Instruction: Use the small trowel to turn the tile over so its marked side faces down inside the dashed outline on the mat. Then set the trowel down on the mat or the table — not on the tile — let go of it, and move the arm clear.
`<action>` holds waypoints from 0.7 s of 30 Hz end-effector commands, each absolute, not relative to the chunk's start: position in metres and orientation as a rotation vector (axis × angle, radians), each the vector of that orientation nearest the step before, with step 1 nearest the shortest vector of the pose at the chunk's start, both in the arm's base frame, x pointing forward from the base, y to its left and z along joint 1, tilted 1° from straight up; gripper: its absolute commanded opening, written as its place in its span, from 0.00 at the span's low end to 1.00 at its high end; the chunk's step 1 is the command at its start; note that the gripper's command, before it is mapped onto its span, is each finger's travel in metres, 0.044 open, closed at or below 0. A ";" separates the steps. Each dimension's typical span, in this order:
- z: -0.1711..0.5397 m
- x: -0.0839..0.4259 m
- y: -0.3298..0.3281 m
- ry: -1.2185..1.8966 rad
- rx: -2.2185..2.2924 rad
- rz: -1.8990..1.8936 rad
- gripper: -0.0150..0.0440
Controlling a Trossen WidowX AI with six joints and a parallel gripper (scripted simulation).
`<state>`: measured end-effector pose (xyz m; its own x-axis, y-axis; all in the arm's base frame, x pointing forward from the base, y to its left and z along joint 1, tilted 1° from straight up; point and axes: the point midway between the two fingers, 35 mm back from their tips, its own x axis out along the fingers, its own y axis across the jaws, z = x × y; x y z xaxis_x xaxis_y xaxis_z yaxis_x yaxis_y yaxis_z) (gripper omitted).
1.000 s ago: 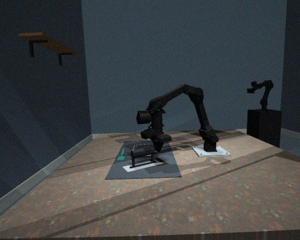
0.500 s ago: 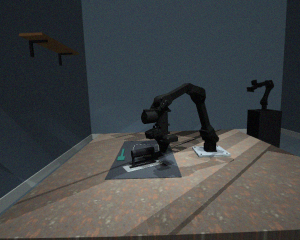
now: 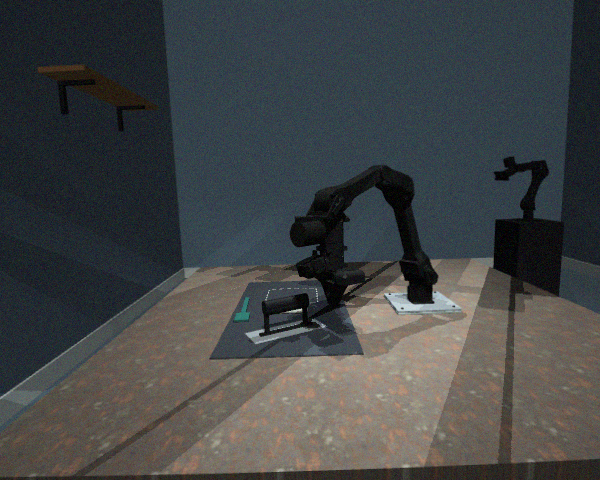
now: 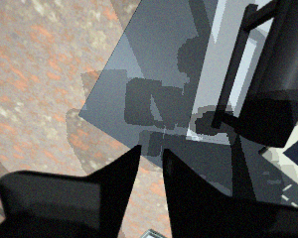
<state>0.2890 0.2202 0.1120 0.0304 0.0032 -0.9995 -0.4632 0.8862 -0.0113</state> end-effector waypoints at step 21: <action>0.112 0.289 0.220 1.507 -0.379 0.373 0.30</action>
